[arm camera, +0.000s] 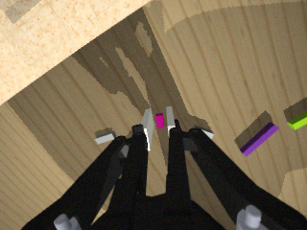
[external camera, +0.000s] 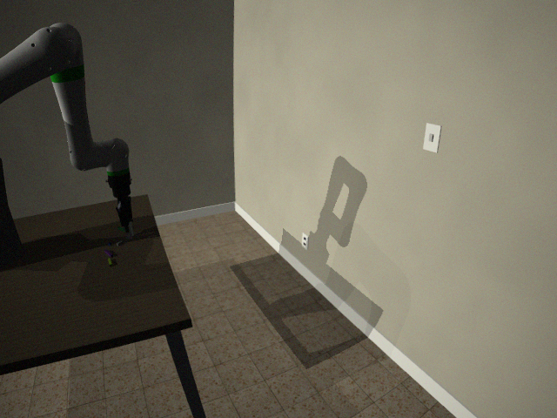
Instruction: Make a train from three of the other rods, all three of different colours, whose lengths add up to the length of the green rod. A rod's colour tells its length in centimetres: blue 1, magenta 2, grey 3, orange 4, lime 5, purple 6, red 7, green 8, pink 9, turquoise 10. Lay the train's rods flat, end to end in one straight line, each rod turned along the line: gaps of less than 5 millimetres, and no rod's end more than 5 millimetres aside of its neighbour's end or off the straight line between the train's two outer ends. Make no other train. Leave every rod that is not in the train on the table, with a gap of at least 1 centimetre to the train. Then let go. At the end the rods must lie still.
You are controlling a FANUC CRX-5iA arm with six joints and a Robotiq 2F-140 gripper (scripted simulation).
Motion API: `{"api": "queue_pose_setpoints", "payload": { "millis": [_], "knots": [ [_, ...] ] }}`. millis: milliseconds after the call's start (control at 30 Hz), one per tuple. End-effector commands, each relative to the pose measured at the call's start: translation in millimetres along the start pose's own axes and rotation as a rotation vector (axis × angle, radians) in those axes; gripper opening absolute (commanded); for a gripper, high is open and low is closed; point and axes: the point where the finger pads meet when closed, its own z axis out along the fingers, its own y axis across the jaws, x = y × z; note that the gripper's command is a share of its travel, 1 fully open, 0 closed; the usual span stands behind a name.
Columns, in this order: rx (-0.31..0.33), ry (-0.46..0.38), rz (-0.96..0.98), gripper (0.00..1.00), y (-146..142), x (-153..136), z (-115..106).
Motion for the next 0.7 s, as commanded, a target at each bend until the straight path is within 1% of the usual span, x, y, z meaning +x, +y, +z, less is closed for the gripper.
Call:
{"api": "queue_pose_setpoints", "payload": {
  "millis": [0,433,467,667],
  "knots": [
    [0.000,0.000,0.000,0.15,-0.1,0.1,-0.1],
    [0.000,0.000,0.000,0.15,-0.1,0.1,-0.1],
    [0.000,0.000,0.000,0.03,-0.1,0.1,-0.1],
    [0.000,0.000,0.000,0.03,-0.1,0.1,-0.1]
  ]
}}
